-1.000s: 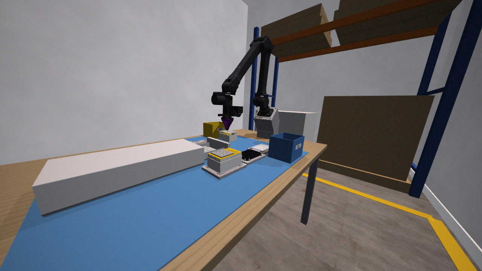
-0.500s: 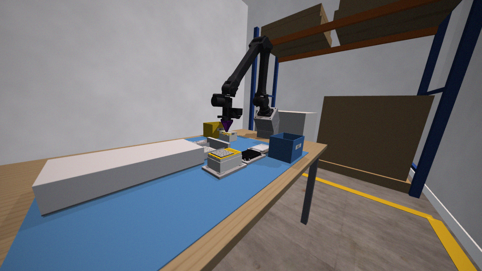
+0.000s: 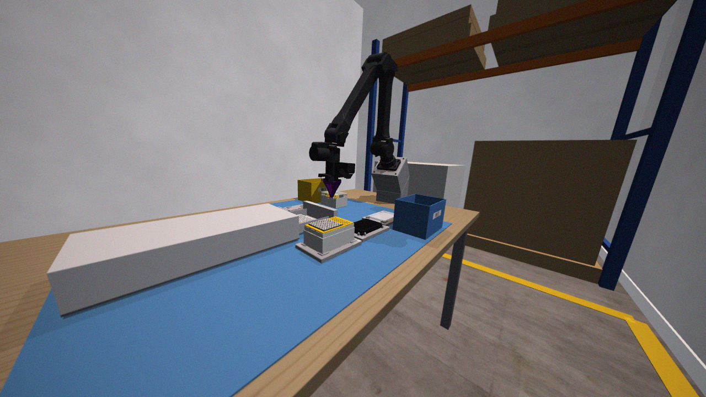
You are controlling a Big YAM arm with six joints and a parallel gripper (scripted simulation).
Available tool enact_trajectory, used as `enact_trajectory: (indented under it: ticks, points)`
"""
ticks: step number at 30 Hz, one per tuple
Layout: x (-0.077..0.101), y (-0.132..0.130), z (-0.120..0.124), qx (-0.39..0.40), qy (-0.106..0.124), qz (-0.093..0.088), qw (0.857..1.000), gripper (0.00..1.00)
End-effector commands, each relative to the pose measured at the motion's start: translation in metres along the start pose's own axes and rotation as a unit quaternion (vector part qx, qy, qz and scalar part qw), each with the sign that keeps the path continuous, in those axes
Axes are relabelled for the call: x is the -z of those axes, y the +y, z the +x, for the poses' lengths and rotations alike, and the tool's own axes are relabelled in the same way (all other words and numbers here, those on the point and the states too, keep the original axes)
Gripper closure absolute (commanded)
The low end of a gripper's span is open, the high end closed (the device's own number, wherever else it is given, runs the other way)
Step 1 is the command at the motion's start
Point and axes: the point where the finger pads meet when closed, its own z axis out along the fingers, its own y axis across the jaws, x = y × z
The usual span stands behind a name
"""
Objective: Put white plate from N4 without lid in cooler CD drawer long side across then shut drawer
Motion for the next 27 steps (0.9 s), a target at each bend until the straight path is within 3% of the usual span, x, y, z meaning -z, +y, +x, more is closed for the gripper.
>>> enact_trajectory:
  ticks: [1, 27]
  points:
    - [-0.013, 0.005, -0.005, -0.001, -0.004, -0.005, 1.0, 1.0]
    - [-0.043, 0.007, -0.005, -0.001, -0.004, -0.006, 1.0, 1.0]
